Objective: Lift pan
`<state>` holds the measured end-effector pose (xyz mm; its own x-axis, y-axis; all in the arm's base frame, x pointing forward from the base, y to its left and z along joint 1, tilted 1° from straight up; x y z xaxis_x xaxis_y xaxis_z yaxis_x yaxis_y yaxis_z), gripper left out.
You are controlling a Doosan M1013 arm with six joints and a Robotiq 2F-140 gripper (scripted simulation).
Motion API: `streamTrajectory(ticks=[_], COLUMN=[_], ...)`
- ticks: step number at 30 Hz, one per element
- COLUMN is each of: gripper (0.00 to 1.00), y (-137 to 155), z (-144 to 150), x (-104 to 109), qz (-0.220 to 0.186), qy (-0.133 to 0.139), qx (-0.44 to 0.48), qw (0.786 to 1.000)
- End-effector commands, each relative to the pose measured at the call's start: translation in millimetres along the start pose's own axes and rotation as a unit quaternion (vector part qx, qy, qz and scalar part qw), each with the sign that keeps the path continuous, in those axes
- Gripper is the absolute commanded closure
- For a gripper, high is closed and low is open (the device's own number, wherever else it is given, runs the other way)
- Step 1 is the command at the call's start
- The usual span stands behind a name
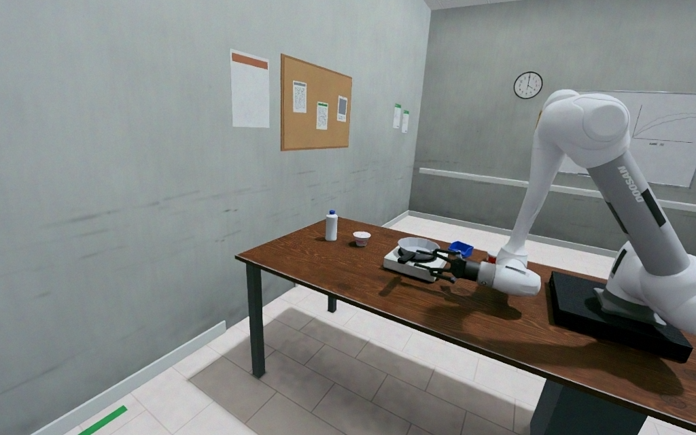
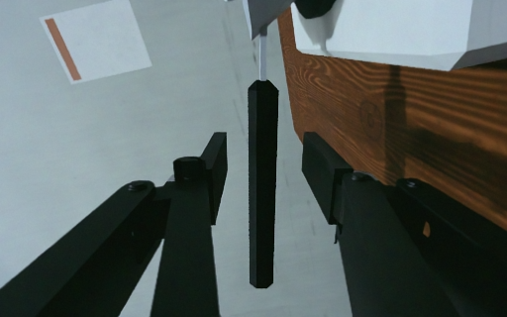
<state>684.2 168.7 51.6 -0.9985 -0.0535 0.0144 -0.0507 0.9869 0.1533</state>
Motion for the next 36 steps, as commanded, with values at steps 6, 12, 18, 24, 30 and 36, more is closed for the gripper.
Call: streamTrajectory(ticks=[6,12,18,24,30,36], gripper=[0.59,0.59,0.59,0.59,0.59,0.59], y=[0.2,0.2,0.2,0.2,0.2,0.2], z=[-0.7,-0.7,-0.7,-0.8,-0.8,-0.8], x=[-11.6,-21.3,-27.4,-35.8,-42.9,-46.9], qz=[0.0,0.0,0.0,0.0,0.0,0.0], qy=[-0.001,-0.001,-0.001,-0.001,-0.001,-0.001], qx=[0.0,0.0,0.0,0.0,0.0,0.0], qw=[1.0,1.0,1.0,1.0,1.0,1.0])
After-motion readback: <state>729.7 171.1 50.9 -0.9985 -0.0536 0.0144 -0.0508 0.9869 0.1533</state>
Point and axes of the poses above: the point where the finger pads meet when closed, its own x axis back along the fingers, its own z axis across the jaws, y = z × x, the point moved 5 cm from there along x, back along the fingers, and after that the axes turned 3 degrees about x, right-handed, at the moved point
